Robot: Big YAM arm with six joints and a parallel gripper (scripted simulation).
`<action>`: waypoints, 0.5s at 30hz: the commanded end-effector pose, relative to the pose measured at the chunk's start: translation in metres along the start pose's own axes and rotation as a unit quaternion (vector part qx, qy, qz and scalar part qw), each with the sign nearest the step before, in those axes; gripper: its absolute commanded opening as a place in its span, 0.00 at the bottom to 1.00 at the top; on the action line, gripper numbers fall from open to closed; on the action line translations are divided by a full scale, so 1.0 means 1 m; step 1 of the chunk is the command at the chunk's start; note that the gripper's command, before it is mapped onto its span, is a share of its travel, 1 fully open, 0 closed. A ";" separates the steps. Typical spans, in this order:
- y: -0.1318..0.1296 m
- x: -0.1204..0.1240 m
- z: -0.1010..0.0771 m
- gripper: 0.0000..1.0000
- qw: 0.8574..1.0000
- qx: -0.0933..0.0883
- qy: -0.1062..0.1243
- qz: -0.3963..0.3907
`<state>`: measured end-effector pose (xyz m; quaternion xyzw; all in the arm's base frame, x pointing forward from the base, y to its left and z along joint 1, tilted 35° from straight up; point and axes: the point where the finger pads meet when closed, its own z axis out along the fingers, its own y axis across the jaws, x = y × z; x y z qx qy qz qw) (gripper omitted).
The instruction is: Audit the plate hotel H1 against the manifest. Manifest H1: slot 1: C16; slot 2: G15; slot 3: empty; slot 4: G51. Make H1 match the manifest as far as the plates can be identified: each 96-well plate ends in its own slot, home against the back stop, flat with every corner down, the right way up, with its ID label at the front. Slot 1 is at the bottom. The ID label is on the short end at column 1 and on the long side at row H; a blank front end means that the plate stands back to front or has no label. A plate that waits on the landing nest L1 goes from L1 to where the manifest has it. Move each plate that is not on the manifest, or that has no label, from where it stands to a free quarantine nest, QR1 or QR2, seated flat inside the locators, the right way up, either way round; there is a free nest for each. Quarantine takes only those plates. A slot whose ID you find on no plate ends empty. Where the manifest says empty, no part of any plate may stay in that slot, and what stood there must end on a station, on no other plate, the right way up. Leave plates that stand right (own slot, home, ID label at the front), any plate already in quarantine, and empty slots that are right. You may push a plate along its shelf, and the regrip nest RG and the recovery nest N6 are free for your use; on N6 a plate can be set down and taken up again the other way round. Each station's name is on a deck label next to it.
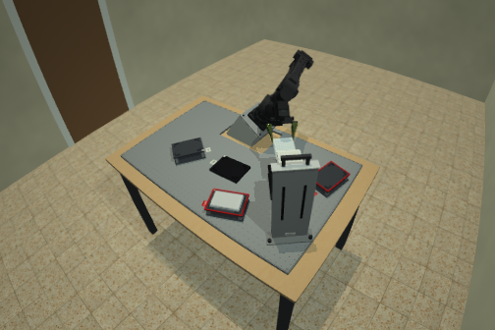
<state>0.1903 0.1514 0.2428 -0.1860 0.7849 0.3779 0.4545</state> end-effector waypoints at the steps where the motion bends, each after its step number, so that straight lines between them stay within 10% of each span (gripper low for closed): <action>1: 0.004 -0.002 0.001 0.86 1.000 -0.007 -0.011 -0.007; 15: 0.004 0.003 0.005 0.86 1.000 -0.008 -0.011 -0.006</action>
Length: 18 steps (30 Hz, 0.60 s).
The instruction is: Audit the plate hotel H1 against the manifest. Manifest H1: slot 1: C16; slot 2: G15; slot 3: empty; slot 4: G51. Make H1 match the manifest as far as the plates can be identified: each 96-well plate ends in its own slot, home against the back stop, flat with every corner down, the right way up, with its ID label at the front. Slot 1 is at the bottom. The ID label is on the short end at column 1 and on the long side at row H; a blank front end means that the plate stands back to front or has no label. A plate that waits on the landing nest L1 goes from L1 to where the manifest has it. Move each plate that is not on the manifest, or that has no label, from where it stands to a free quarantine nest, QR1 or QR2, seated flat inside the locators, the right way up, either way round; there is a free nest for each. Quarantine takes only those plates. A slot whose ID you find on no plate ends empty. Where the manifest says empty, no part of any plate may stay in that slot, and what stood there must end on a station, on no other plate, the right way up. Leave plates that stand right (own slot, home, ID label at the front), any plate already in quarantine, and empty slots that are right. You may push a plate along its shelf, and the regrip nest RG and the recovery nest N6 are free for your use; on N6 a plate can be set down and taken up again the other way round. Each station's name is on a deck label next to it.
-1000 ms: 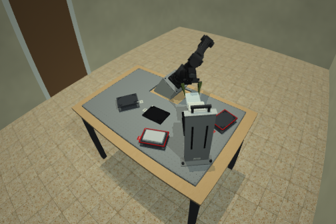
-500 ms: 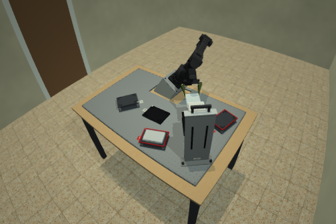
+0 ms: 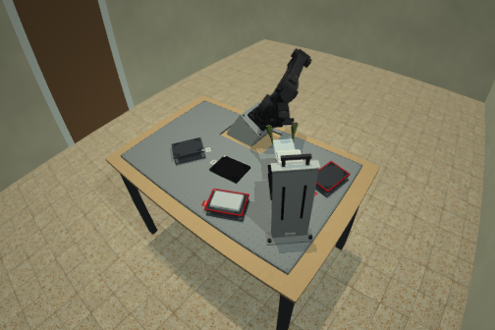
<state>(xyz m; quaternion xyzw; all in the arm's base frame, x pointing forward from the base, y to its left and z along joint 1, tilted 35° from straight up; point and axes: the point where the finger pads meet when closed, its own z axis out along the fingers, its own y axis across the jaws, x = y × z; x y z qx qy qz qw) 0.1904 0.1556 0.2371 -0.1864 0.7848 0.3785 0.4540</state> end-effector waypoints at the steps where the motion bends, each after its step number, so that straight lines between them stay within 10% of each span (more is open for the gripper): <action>1: 0.003 -0.002 0.001 0.86 1.000 -0.007 -0.011 -0.006; 18: 0.004 0.003 0.006 0.86 1.000 -0.007 -0.011 -0.006</action>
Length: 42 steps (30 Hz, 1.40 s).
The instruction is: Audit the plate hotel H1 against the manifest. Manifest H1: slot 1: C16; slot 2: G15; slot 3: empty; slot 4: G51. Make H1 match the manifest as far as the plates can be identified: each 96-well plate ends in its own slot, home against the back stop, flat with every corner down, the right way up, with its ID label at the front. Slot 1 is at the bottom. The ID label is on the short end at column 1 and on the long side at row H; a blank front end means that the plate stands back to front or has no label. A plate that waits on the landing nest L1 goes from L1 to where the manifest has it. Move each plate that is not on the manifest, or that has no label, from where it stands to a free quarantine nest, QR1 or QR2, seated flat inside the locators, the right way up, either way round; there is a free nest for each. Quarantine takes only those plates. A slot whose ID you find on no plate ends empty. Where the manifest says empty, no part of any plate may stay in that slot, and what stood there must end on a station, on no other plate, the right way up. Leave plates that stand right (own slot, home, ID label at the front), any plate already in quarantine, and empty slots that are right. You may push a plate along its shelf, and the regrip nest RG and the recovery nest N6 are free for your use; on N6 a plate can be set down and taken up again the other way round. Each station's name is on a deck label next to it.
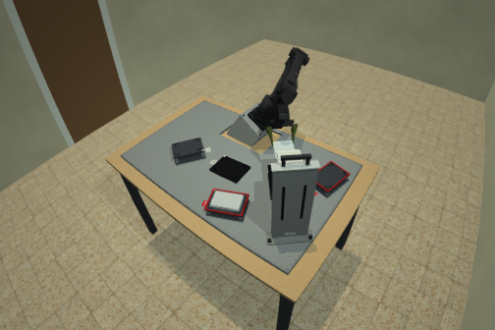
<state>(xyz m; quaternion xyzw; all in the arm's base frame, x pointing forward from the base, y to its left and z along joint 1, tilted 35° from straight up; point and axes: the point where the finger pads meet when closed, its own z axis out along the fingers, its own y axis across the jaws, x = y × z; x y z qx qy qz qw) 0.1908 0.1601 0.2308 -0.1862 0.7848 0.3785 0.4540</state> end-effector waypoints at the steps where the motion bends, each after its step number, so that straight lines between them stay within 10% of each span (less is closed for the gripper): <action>1: 0.004 -0.002 0.001 0.86 1.000 -0.007 -0.011 -0.005; 42: 0.002 0.012 0.016 0.86 1.000 -0.007 -0.007 -0.001</action>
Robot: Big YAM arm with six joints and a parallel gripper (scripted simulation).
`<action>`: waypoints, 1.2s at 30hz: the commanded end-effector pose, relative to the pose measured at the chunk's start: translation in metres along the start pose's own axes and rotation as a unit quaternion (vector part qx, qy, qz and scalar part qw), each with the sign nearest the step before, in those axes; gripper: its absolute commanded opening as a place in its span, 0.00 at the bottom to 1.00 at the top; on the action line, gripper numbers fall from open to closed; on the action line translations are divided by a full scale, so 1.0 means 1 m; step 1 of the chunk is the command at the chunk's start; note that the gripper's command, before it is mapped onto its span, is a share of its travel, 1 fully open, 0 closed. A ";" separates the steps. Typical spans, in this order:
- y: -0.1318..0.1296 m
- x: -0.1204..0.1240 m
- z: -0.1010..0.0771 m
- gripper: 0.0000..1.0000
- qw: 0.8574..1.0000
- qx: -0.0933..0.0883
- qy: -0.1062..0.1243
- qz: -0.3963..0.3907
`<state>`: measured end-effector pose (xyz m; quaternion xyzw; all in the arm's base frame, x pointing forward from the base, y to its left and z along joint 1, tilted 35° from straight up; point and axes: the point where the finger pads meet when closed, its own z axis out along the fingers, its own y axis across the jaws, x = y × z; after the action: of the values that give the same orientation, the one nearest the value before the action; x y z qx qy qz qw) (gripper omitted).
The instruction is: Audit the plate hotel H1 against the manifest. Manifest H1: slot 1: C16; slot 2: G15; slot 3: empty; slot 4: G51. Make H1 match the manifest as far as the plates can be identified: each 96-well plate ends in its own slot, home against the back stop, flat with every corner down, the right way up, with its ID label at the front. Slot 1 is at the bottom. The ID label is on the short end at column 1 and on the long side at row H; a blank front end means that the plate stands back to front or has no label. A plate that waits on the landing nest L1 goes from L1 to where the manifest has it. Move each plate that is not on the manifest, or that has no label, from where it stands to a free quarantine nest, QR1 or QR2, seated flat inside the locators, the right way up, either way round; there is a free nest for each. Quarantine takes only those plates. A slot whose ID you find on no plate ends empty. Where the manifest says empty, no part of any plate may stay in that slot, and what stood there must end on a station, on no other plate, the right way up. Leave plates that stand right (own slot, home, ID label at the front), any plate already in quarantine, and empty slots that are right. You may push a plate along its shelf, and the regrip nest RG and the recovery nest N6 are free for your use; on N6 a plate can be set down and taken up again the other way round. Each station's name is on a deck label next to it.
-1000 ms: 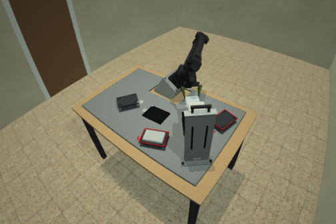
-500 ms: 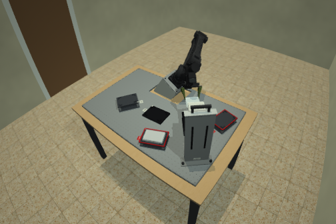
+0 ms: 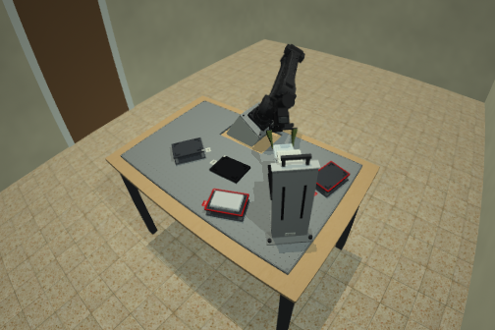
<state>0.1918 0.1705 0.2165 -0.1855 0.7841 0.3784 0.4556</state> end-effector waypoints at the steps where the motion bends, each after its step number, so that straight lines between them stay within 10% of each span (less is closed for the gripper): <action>1: 0.002 0.001 0.003 0.86 1.000 -0.007 -0.005 -0.001; 36: 0.002 0.012 0.014 0.86 1.000 -0.007 -0.005 0.000</action>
<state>0.1925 0.1799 0.2032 -0.1854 0.7843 0.3787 0.4551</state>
